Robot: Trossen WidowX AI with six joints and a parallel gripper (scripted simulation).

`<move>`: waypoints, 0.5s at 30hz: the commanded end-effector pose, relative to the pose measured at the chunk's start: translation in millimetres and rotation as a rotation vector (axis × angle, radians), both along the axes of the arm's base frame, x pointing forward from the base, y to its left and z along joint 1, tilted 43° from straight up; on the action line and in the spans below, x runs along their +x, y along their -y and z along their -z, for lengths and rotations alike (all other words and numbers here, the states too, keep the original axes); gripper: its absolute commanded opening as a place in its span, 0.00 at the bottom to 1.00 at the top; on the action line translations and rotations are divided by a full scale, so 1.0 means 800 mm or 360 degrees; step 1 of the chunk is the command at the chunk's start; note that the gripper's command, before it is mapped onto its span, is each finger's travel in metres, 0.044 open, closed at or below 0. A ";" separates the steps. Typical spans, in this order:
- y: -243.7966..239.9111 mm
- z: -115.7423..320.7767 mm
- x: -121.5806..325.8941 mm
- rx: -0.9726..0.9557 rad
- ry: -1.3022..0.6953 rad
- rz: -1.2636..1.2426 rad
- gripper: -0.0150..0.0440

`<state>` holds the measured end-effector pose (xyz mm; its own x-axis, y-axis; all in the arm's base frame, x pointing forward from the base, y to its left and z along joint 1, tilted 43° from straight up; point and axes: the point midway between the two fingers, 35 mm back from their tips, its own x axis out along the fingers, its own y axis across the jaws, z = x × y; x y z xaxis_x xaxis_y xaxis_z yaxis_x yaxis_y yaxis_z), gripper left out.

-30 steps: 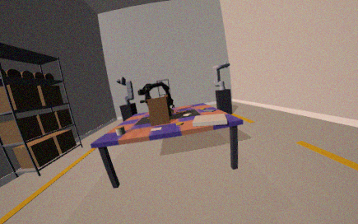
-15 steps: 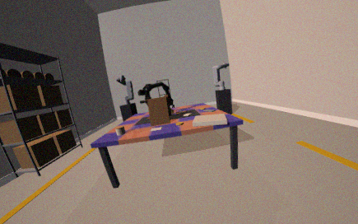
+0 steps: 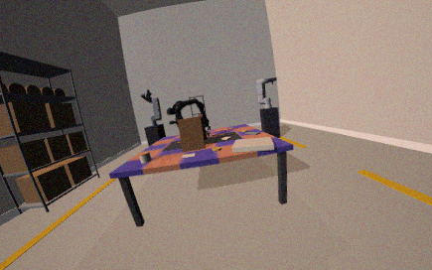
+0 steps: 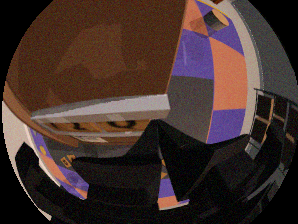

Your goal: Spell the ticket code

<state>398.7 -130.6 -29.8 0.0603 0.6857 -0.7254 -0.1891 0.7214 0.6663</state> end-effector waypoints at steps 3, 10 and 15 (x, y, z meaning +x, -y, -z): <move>-0.005 -0.001 0.000 0.0009 -0.0006 0.0002 0.25; -0.008 -0.002 0.000 0.0009 -0.0006 0.0002 0.25; -0.010 -0.003 0.000 0.0009 -0.0006 0.0002 0.25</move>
<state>398.1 -127.1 -27.4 0.0626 0.6854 -0.7255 -0.1876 0.7220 0.6659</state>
